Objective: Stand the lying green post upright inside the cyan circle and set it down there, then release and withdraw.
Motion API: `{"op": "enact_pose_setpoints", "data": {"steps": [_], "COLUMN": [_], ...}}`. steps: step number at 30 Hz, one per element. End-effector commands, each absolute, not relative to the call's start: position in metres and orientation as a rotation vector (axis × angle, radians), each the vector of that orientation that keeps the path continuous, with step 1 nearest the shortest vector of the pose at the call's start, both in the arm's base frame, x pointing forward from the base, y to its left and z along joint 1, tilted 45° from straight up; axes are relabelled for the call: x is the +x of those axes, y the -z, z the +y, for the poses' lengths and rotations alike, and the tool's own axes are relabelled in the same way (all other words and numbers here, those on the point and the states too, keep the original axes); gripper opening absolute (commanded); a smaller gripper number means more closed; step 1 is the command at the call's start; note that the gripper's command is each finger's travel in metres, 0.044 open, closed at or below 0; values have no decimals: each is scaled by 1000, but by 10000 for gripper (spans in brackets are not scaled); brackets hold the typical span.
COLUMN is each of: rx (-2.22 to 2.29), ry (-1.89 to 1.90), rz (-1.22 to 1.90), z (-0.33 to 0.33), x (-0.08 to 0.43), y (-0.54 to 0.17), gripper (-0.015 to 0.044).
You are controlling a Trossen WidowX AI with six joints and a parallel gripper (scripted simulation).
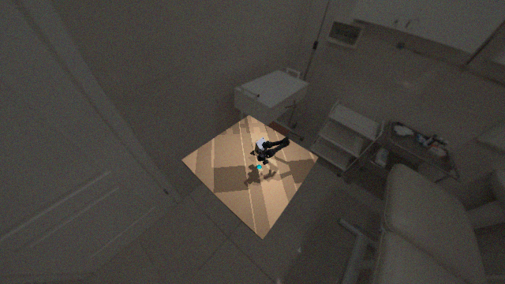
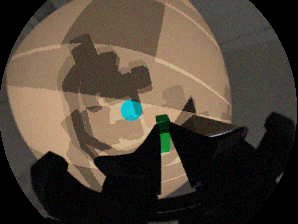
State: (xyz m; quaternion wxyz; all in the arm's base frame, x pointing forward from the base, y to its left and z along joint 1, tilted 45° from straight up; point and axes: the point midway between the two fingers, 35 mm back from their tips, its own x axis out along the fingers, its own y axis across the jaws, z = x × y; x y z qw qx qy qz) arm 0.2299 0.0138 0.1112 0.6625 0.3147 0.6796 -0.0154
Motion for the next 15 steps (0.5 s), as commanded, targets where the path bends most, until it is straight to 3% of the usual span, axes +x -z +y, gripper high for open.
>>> {"op": "enact_pose_setpoints", "data": {"steps": [1,15], "rx": [694,628], "ry": [62,126], "rz": [1534,1501], "z": [14,14], "x": [227,225], "y": [-108,-102], "gripper": [23,23]}}
